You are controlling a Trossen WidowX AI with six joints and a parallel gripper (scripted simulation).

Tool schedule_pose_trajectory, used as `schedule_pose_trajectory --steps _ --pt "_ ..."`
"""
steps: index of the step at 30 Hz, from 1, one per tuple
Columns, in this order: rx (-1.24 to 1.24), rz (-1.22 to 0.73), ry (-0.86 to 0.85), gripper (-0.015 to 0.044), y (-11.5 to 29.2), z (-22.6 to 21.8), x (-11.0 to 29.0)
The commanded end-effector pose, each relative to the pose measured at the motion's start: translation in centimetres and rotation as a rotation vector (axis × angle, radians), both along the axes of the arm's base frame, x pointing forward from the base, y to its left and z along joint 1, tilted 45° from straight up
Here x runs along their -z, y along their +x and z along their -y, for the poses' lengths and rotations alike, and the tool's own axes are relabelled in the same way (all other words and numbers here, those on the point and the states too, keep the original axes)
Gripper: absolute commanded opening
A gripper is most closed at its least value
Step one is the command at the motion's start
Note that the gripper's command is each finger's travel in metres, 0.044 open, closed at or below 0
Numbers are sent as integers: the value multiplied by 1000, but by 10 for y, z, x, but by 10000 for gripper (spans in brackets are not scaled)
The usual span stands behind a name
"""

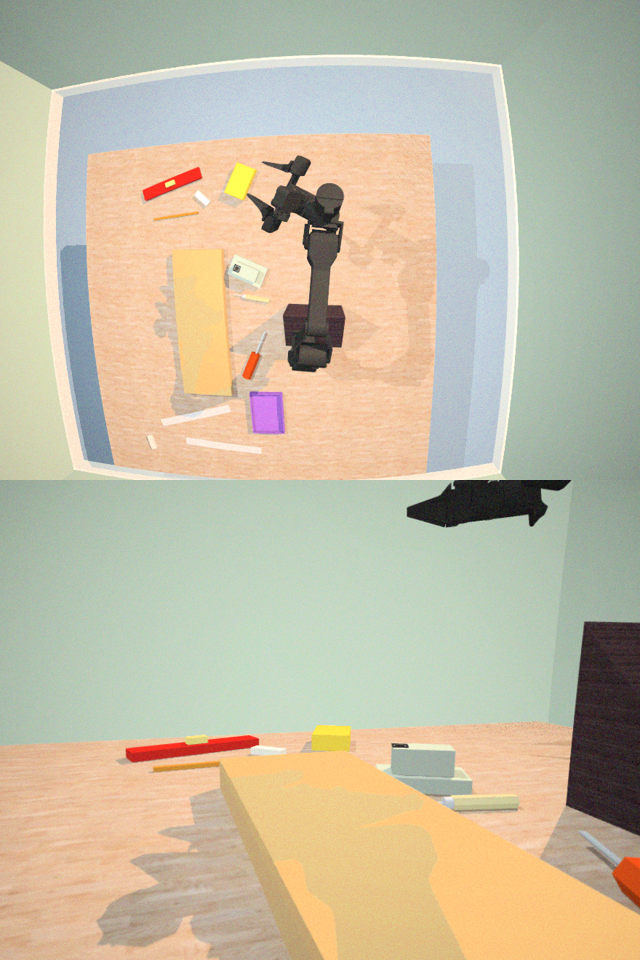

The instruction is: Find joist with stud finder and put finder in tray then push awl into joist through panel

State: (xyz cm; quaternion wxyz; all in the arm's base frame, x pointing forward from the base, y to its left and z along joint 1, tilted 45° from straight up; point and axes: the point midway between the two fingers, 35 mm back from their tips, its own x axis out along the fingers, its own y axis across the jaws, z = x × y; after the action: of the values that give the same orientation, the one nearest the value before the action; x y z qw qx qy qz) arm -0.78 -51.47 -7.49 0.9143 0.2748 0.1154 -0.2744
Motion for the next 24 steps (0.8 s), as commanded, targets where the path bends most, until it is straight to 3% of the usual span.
schedule_pose_trajectory --steps 1,8,14,24 --pt "-3 -1 6 426 3 -1 1" --pt "-138 -80 226 440 91 -61 35" --pt "-288 -204 428 440 154 -145 60" --pt "-573 -510 718 440 190 -313 78"
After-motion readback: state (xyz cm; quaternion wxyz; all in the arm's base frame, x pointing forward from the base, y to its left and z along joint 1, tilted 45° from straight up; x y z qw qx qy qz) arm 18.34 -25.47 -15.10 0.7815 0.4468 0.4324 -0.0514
